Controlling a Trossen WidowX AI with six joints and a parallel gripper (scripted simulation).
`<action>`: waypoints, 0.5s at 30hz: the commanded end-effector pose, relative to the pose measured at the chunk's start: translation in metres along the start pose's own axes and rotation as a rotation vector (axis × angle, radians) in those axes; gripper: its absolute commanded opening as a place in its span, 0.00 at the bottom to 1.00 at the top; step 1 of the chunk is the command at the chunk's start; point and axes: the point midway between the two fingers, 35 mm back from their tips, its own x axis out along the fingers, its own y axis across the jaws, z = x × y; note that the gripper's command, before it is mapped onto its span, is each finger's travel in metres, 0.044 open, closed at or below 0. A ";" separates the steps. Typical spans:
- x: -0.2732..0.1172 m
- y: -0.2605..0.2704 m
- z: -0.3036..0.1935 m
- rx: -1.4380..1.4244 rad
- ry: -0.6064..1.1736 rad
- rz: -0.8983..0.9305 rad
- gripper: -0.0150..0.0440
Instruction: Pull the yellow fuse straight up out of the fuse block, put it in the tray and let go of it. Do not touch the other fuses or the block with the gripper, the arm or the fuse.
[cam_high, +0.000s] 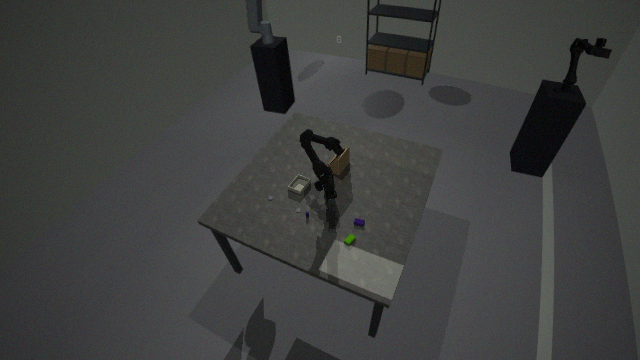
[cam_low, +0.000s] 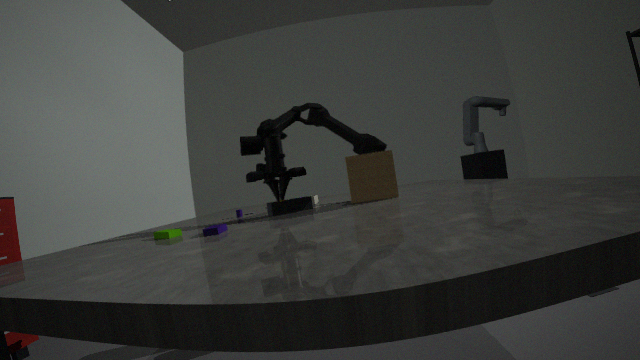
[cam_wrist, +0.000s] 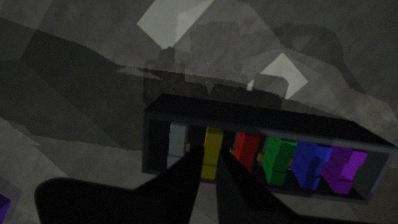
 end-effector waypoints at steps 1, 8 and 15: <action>-0.002 0.000 0.000 0.005 0.003 0.000 0.25; -0.006 0.000 0.000 0.005 0.003 0.000 0.25; -0.009 0.000 0.000 0.004 0.003 0.000 0.25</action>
